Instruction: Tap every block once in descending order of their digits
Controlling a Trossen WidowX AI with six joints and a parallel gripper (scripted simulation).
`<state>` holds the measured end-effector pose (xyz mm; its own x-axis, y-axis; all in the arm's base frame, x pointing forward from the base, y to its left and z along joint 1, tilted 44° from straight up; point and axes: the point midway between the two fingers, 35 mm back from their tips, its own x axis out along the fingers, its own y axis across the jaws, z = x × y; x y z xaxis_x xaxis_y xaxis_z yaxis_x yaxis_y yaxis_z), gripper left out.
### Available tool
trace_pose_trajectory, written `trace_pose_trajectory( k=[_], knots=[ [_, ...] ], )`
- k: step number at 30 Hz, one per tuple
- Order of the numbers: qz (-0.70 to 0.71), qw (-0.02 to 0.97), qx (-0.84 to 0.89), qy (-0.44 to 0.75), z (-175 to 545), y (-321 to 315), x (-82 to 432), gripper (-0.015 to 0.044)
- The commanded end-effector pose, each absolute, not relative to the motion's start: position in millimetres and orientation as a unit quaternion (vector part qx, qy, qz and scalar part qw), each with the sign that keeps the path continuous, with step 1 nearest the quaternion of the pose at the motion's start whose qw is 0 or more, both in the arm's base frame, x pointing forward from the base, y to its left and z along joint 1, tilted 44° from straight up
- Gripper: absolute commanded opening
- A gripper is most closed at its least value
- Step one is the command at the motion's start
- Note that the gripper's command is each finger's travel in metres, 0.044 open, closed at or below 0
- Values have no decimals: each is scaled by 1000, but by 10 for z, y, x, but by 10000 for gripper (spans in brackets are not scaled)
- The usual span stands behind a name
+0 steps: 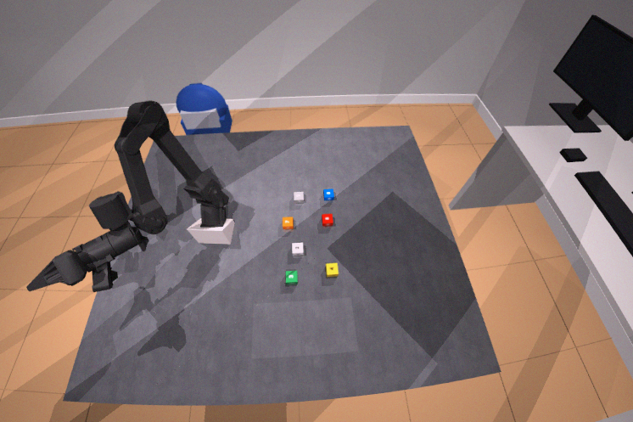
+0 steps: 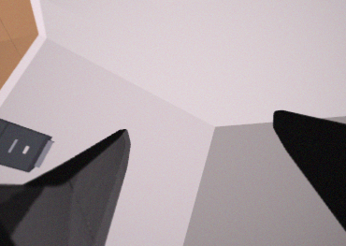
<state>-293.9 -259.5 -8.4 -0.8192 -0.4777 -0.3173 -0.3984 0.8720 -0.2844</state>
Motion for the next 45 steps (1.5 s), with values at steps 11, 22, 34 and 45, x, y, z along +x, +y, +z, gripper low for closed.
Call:
trace_pose_trajectory(
  k=[11,22,34,45],
  knots=[
    [-100,444,-324,830,-835,-3658,-1797,400],
    [-40,663,-248,705,-1235,-3854,-481,400],
    [71,782,-53,617,-1156,-3404,776,400],
    [172,765,168,597,-675,-2701,1621,400]
  ],
)
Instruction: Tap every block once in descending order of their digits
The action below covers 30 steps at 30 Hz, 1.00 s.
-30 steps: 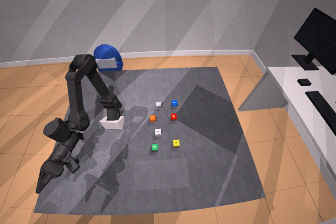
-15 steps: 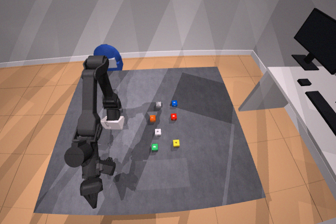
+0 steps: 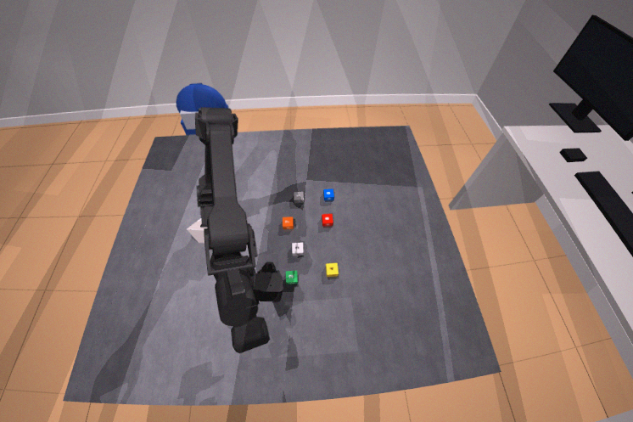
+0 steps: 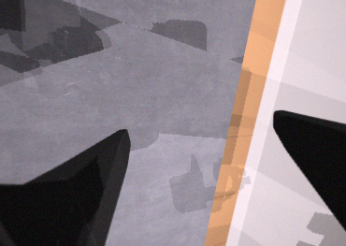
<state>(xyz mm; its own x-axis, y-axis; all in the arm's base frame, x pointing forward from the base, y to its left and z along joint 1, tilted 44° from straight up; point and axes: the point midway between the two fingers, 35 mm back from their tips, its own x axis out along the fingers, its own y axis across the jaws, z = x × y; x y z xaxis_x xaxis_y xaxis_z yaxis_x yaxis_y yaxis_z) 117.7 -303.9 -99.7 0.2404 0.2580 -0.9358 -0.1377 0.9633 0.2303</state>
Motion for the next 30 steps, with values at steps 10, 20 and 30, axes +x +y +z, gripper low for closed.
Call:
trace_pose_trajectory(
  k=[10,20,30],
  knots=[
    [215,702,295,612,-250,-2254,1993,400],
    [215,702,295,612,-250,-2254,1993,400],
    [215,702,295,612,-250,-2254,1993,400]
  ],
)
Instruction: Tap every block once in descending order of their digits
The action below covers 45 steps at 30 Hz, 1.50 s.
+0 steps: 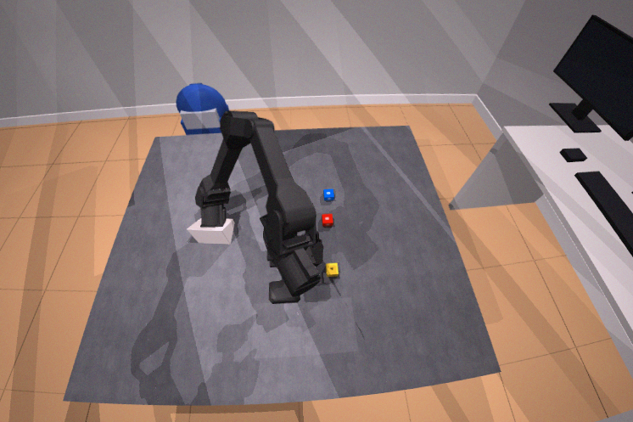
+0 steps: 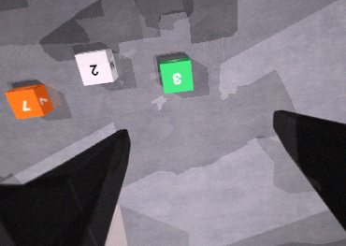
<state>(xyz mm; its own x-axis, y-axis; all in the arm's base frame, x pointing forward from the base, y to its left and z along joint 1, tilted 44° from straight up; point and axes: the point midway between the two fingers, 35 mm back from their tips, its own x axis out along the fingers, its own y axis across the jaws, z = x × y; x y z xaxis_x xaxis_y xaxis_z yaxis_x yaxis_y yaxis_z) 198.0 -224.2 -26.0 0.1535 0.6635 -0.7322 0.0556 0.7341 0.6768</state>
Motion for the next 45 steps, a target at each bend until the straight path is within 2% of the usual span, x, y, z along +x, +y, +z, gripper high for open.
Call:
trace_pose_trajectory(
  k=[1,4,10,35,45],
  knots=[
    [215,702,295,612,-250,-2254,1993,400],
    [215,702,295,612,-180,-2193,2028,400],
    [217,701,297,611,338,-1651,2217,400],
    [217,701,297,611,369,-1618,2220,400],
    [219,699,300,611,1035,-847,2056,400]
  ],
)
